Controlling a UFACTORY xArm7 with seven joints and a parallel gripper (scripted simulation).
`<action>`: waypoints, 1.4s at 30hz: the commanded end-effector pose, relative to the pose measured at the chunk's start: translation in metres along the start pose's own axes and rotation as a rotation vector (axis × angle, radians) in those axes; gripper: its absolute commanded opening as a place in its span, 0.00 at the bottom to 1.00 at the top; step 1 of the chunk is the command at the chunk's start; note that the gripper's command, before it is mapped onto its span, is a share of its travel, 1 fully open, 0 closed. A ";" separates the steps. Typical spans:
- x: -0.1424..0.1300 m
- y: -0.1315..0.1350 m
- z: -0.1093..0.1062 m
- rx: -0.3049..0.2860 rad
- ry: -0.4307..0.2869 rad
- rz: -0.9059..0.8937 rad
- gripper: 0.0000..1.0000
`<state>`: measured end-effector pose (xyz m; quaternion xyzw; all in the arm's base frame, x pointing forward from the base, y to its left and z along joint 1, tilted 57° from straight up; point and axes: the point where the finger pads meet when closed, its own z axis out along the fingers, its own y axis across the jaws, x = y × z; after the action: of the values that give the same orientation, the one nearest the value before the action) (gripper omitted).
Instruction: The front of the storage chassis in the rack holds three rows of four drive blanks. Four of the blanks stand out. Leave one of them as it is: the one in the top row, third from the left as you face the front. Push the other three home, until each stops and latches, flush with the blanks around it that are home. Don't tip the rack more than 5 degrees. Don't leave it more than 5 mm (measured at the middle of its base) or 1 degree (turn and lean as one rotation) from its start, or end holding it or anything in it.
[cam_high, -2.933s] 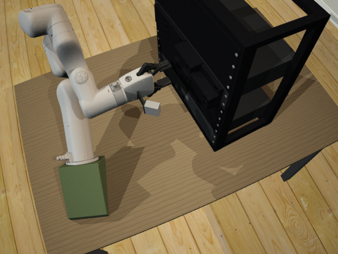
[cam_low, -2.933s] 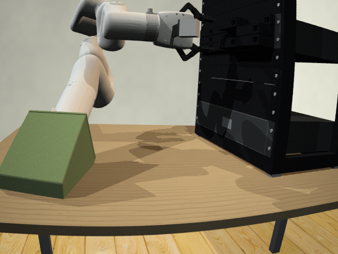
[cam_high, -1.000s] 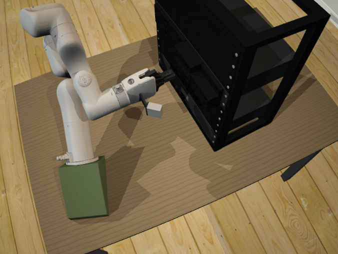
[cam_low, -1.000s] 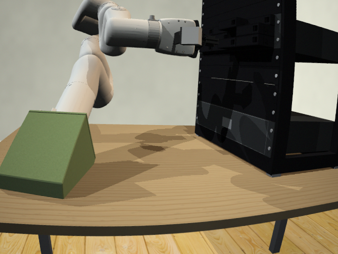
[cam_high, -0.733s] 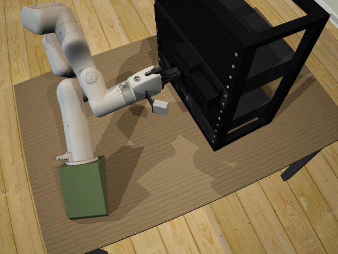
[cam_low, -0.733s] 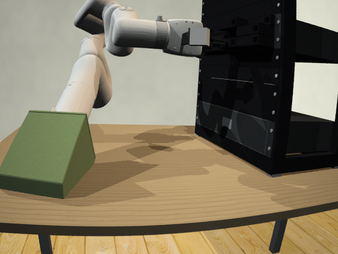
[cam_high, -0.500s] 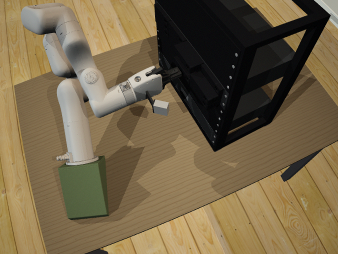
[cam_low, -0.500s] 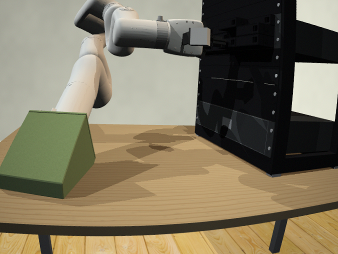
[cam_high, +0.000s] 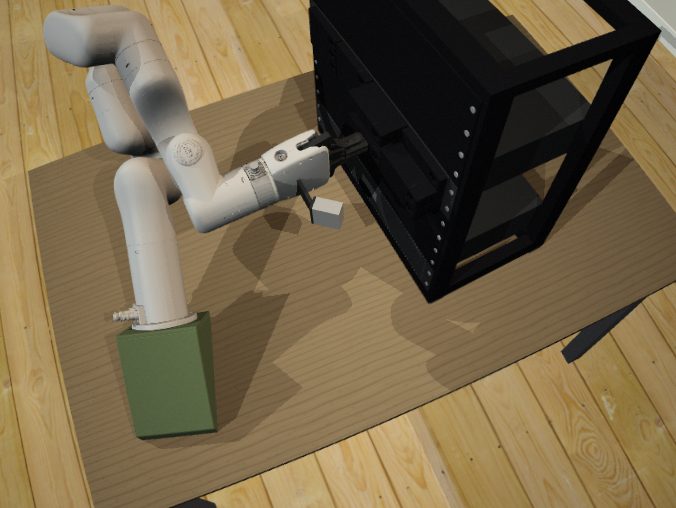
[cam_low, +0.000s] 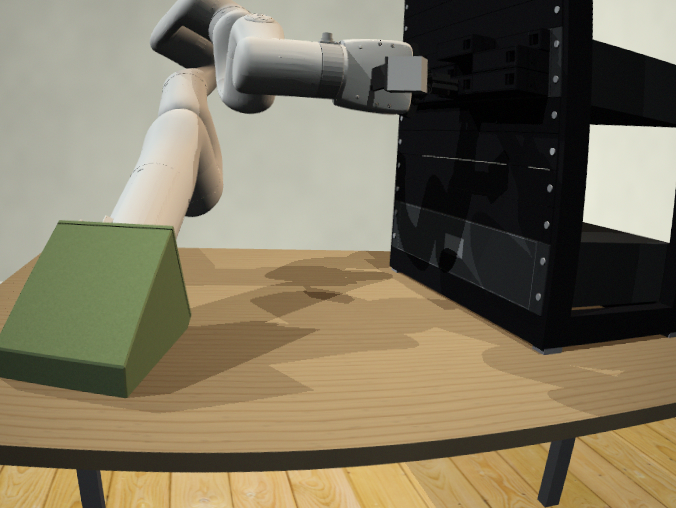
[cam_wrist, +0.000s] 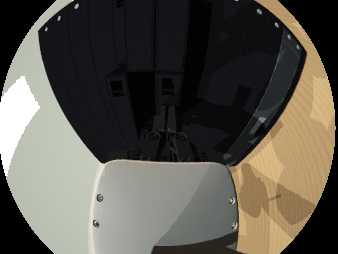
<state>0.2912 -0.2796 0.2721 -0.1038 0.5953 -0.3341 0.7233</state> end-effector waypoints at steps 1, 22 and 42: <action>0.000 -0.002 0.001 0.001 -0.001 -0.003 0.00; 0.000 -0.002 0.011 0.001 -0.001 -0.003 0.00; 0.000 -0.002 0.021 0.001 -0.001 -0.003 0.00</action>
<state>0.3105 -0.2850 0.2776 -0.1043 0.5956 -0.3339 0.7231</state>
